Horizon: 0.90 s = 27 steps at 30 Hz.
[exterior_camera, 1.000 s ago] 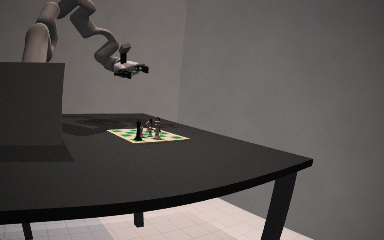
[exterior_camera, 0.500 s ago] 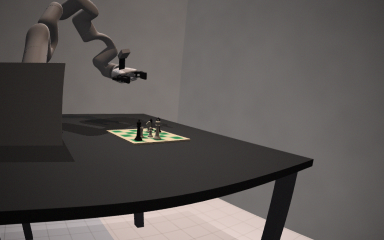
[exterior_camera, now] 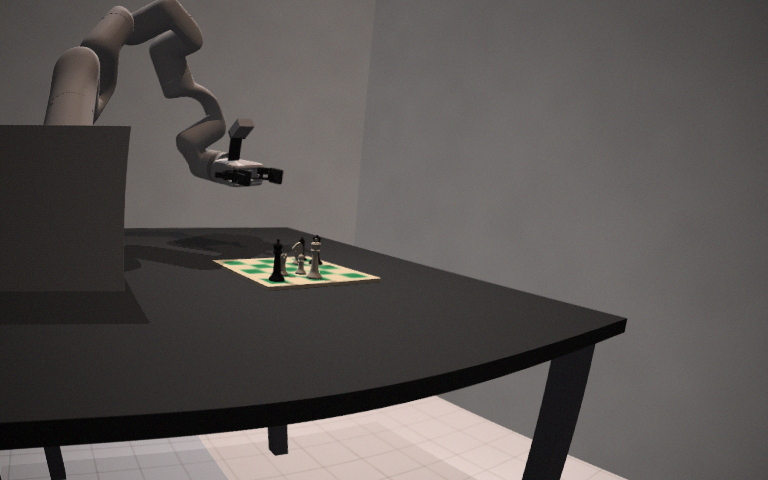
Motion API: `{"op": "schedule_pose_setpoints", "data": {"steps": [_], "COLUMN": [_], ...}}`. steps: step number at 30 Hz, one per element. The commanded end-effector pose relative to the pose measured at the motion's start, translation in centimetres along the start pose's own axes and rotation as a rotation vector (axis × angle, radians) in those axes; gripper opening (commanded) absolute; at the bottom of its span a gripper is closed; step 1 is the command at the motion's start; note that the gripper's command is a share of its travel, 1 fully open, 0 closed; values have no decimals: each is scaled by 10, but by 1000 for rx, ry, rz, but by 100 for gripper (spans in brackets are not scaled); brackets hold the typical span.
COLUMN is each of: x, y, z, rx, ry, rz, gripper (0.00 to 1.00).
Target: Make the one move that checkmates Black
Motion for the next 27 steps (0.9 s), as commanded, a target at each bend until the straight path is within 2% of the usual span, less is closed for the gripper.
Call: {"op": "schedule_pose_setpoints", "data": {"steps": [1, 5, 7, 16, 18, 27], "x": [-1, -1, 8, 8, 14, 17], "y": [0, 0, 0, 0, 0, -1], "z": [1, 1, 28, 28, 46, 51], "rx": [7, 7, 39, 39, 60, 67], "ry": [4, 4, 102, 102, 168, 190], "rz": [-1, -1, -26, -26, -40, -45], "gripper": [100, 100, 100, 100, 100, 100]}}
Point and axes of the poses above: the point where the finger pads meet when closed, its own y axis back along the fingers, its own x axis across the jaws, z = x × y, the point moved 2 cm from there along y, back along the fingers, and after that the axes turned 5 degrees about y, right-handed, at the moved point
